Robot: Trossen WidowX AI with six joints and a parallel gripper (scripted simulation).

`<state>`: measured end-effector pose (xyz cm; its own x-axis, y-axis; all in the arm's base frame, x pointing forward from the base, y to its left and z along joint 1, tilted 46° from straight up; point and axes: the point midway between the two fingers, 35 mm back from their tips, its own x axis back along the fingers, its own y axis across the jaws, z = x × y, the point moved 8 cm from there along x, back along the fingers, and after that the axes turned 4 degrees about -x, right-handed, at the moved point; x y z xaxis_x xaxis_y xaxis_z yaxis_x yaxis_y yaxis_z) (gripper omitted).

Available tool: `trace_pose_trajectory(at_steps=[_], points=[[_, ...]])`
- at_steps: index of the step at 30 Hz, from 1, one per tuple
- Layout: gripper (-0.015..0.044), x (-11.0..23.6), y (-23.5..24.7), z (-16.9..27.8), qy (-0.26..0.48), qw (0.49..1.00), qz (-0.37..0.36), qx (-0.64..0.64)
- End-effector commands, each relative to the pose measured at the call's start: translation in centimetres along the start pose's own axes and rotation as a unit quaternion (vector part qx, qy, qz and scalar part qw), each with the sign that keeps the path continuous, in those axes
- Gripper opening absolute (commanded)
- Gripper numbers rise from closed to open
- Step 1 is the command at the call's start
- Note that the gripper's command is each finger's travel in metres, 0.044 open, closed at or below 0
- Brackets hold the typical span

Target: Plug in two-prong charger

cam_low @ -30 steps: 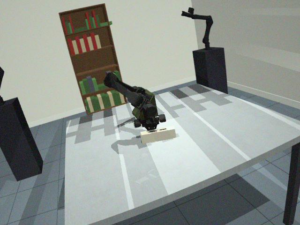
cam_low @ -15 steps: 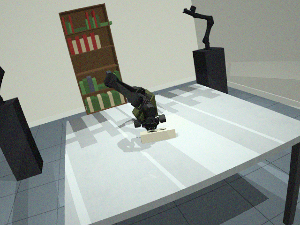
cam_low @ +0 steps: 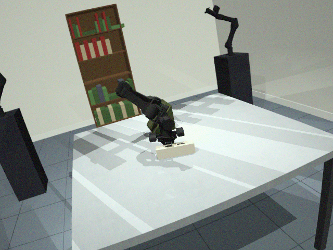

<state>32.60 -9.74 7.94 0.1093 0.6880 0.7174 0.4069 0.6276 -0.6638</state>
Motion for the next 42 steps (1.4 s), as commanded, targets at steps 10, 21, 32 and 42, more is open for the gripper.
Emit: trace_pose_trajectory(at_steps=[10, 21, 32, 42], points=[[0.0000, 0.1, 0.0, -0.5, -0.002, 1.000, 0.001, 0.000], [0.0000, 0.1, 0.0, -1.0, -0.002, 1.000, 0.001, 0.000], [0.0000, 0.1, 0.0, -1.4, -0.002, 1.000, 0.001, -0.001], [0.0000, 0.1, 0.1, -1.8, -0.002, 1.000, 0.001, -0.001]])
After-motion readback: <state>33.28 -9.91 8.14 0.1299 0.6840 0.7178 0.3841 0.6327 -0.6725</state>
